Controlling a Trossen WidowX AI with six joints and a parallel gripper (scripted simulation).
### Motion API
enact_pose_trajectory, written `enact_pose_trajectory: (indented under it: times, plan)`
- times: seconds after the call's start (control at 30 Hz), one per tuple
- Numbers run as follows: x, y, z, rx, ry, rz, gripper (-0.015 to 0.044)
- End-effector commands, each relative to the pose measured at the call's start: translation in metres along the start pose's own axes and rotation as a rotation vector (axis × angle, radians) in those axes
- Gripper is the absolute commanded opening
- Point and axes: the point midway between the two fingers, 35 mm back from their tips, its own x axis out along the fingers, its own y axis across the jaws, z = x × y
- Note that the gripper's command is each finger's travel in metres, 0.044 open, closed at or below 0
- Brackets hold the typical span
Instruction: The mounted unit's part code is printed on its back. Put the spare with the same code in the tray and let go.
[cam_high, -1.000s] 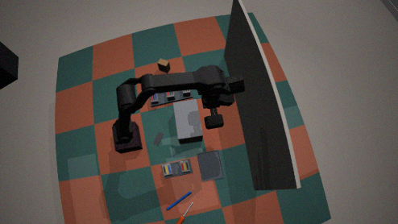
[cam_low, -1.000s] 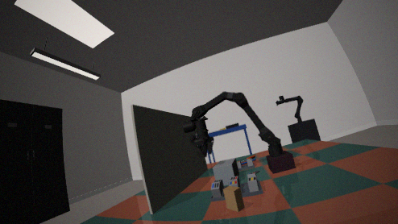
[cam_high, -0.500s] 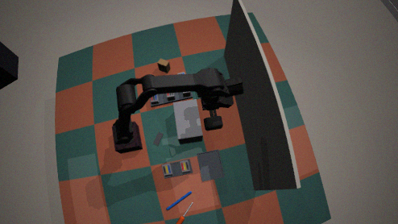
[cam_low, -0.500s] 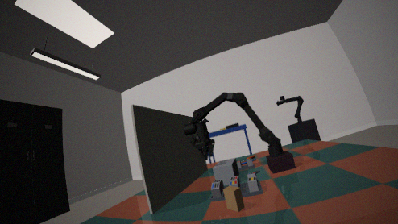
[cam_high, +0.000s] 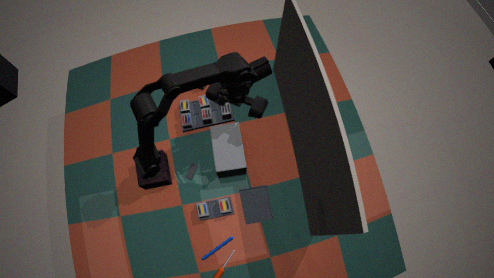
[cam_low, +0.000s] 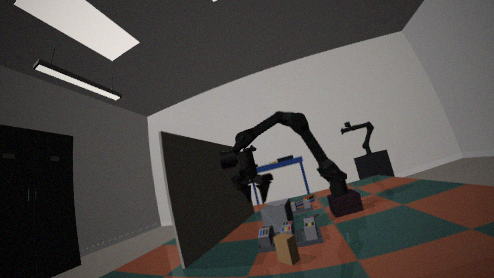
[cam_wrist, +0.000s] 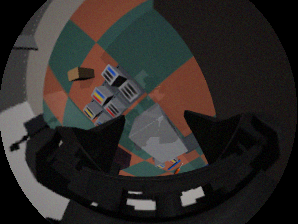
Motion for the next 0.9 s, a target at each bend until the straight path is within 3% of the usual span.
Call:
enact_pose_trajectory:
  times: [0.0,0.47,0.63,0.87]
  plan:
    - [0.002,0.059,0.024,-0.581,-0.002,0.0,0.044]
    - [0.002,0.059,0.024,-0.581,-0.002,0.0,0.044]
    - [0.036,0.058,0.027,-0.581,-0.002,0.0,0.0309]
    - [0.042,0.058,0.028,-0.581,-0.002,0.0,0.03]
